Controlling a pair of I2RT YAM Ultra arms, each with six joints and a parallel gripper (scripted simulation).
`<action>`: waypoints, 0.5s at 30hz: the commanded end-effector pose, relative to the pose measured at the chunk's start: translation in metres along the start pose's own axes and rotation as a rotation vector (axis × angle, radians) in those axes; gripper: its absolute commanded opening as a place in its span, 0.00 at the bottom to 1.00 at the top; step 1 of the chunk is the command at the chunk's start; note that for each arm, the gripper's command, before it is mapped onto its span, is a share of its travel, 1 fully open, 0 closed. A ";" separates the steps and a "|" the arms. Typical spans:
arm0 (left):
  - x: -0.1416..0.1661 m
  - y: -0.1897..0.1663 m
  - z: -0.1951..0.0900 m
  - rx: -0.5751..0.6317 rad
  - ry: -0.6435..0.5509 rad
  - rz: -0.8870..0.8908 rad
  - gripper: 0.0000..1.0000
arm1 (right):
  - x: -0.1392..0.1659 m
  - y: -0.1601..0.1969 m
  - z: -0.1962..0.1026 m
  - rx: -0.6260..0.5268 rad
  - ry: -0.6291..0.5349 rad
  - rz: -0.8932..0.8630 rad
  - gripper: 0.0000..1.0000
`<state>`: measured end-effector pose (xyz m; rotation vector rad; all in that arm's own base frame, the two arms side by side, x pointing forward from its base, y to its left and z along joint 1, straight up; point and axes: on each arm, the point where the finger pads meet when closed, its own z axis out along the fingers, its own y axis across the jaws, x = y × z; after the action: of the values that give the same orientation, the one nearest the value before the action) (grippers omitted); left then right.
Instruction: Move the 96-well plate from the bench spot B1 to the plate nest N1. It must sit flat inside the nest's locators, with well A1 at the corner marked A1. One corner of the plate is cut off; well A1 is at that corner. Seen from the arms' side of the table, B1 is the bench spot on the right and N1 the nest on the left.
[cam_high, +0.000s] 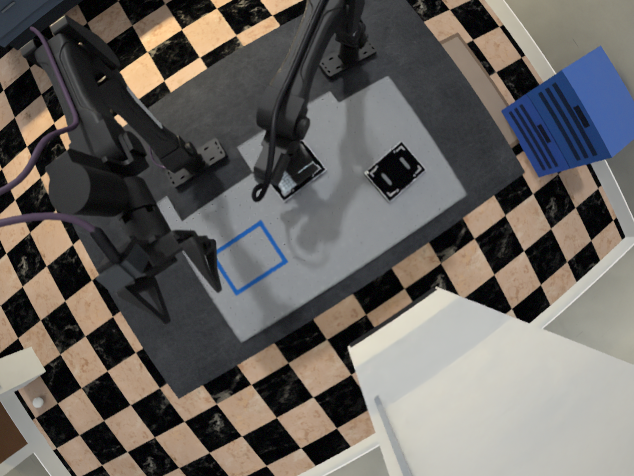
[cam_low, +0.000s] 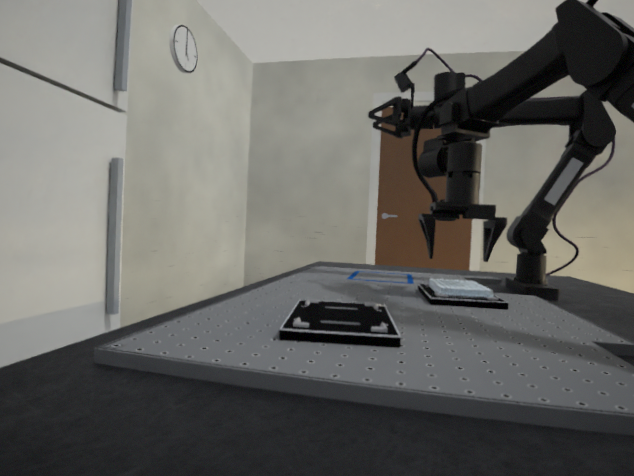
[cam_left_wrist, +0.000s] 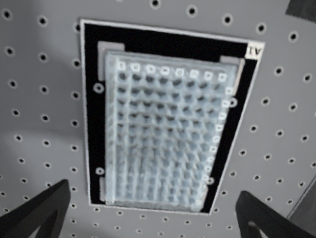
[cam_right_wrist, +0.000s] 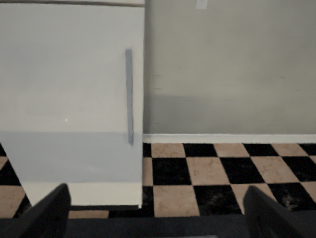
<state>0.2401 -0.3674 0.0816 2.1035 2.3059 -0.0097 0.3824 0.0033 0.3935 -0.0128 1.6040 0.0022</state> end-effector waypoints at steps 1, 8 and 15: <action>-0.006 -0.004 -0.006 0.001 0.008 0.033 1.00 | -0.023 -0.005 -0.002 0.016 -0.054 0.007 1.00; -0.001 -0.007 0.001 0.006 0.018 0.025 1.00 | -0.023 -0.005 -0.002 0.016 -0.054 0.007 1.00; -0.004 -0.008 0.010 0.000 0.006 0.025 1.00 | -0.023 -0.005 -0.002 0.016 -0.054 0.007 1.00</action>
<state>0.2355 -0.3683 0.0740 2.1303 2.3062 -0.0023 0.3824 0.0033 0.3935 -0.0128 1.6040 0.0022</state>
